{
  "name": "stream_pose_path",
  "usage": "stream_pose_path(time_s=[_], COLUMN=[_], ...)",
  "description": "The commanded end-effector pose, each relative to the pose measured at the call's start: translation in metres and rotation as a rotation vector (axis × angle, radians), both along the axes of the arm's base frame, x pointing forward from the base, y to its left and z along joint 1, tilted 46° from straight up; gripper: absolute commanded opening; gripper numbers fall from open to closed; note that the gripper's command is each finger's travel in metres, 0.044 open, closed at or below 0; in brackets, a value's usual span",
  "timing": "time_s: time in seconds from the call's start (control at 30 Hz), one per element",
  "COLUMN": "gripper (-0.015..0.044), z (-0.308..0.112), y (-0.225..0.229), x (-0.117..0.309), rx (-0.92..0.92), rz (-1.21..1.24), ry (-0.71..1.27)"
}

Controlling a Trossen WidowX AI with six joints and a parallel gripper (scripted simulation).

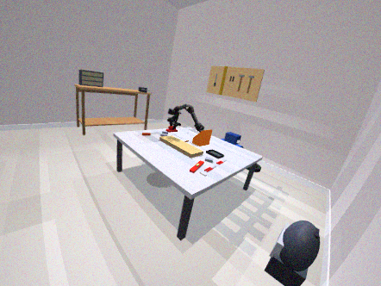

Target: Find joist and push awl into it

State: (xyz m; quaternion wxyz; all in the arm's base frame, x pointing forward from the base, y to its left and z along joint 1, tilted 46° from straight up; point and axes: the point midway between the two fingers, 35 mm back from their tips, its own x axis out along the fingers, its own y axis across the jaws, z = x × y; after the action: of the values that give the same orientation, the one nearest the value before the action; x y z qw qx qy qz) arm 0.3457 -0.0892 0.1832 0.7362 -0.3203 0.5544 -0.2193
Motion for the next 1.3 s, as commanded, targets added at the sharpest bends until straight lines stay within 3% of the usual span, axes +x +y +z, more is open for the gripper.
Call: stream_pose_path(time_s=[0.0, 1.27], gripper=[0.0, 0.0], z=[0.002, -0.037], y=[0.0, -0.041], x=[0.015, 0.019], rx=[0.0, -0.002], rz=[-0.006, -0.008], ry=[-0.022, -0.024])
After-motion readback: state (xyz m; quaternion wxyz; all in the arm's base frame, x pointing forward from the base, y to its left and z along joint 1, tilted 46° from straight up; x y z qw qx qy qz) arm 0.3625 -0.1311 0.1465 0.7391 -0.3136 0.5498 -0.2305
